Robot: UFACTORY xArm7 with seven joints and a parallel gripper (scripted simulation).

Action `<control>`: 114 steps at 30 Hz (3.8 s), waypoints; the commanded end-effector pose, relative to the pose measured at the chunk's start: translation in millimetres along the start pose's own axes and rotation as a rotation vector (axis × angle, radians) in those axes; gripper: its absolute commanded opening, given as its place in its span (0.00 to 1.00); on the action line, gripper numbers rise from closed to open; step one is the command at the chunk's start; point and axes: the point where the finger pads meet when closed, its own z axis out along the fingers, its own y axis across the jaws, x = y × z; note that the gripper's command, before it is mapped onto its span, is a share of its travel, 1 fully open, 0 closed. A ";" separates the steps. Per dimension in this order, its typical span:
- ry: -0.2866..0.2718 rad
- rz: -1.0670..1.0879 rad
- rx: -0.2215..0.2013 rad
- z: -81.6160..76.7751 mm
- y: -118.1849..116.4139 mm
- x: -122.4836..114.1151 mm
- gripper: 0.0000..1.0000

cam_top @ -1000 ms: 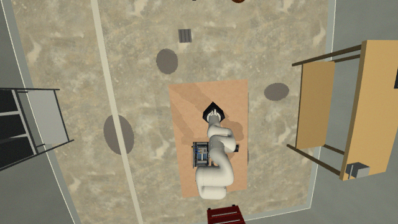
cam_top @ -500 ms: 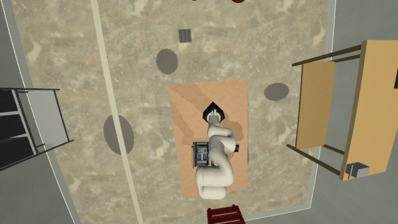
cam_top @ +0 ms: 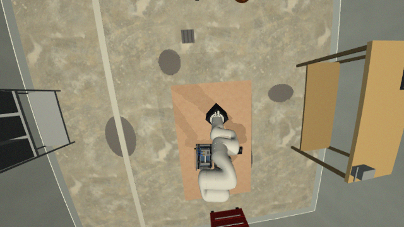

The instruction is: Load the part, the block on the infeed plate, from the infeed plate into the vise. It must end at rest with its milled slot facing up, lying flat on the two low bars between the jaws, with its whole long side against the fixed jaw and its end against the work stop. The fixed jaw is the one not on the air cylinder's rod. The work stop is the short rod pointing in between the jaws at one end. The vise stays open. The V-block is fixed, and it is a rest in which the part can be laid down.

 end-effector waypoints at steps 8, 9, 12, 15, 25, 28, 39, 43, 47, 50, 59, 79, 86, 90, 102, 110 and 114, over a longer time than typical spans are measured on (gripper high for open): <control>0.000 -0.003 0.003 5.1 -1.4 4.9 0.00; 0.000 -0.003 0.003 5.8 -1.4 5.7 0.00; 0.000 -0.003 0.003 8.1 -1.4 8.0 0.00; 0.000 -0.003 0.003 10.5 -1.4 10.4 0.00; 0.000 -0.003 0.003 17.2 -1.4 17.1 0.00; 0.000 -0.003 0.003 19.7 -1.5 19.6 0.00; 0.000 -0.003 0.003 28.6 -1.5 28.5 0.00; 0.000 -0.003 0.003 30.0 -1.5 29.9 0.00; 0.000 -0.003 0.003 32.8 -1.5 32.7 0.00; 0.000 -0.003 0.003 34.7 -1.5 34.6 0.00; 0.000 -0.003 0.003 38.6 -1.6 38.5 0.00; 0.000 -0.003 0.003 43.9 -1.6 43.8 0.00; 0.000 -0.003 0.003 44.4 -1.6 44.3 0.00; 0.000 -0.003 0.003 44.4 -1.6 44.3 0.00; 0.000 -0.003 0.003 44.4 -1.6 44.3 0.00; 0.000 -0.003 0.003 44.4 -1.6 44.3 0.89; 0.000 -0.003 0.003 44.4 -1.6 44.3 0.89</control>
